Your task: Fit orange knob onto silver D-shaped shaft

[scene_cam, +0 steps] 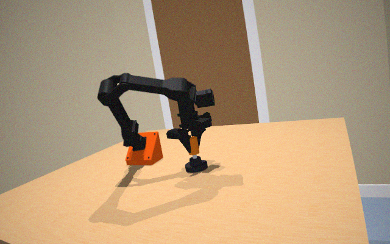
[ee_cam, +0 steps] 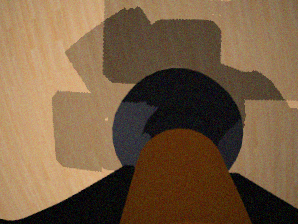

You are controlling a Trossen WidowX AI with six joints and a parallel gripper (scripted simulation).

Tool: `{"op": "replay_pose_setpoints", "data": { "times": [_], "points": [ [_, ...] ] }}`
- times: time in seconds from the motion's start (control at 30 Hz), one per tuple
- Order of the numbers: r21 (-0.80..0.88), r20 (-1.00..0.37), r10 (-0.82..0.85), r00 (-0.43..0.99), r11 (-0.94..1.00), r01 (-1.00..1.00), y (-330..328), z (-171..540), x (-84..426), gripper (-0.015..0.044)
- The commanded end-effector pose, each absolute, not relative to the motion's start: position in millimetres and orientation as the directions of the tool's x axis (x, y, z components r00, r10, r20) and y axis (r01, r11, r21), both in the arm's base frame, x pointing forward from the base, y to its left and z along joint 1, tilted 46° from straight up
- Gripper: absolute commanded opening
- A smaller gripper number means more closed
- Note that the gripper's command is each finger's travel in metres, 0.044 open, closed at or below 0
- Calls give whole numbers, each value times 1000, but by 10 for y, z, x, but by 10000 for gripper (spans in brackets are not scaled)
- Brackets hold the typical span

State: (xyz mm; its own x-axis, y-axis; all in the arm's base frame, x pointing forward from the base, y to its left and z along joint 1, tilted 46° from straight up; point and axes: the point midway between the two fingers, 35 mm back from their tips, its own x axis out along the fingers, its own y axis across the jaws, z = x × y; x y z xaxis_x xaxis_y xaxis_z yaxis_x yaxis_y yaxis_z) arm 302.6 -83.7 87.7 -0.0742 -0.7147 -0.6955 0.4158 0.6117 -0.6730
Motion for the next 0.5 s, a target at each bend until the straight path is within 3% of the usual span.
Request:
{"op": "replay_pose_setpoints", "data": {
  "times": [0.0,0.3,0.47],
  "points": [
    [-675,-691,-719,-72,607,420,-854,882,3030,0],
    [-672,-692,-719,-72,604,429,-814,912,3038,0],
    [-622,-692,-719,-72,541,566,-808,902,3041,0]
  ]
}}
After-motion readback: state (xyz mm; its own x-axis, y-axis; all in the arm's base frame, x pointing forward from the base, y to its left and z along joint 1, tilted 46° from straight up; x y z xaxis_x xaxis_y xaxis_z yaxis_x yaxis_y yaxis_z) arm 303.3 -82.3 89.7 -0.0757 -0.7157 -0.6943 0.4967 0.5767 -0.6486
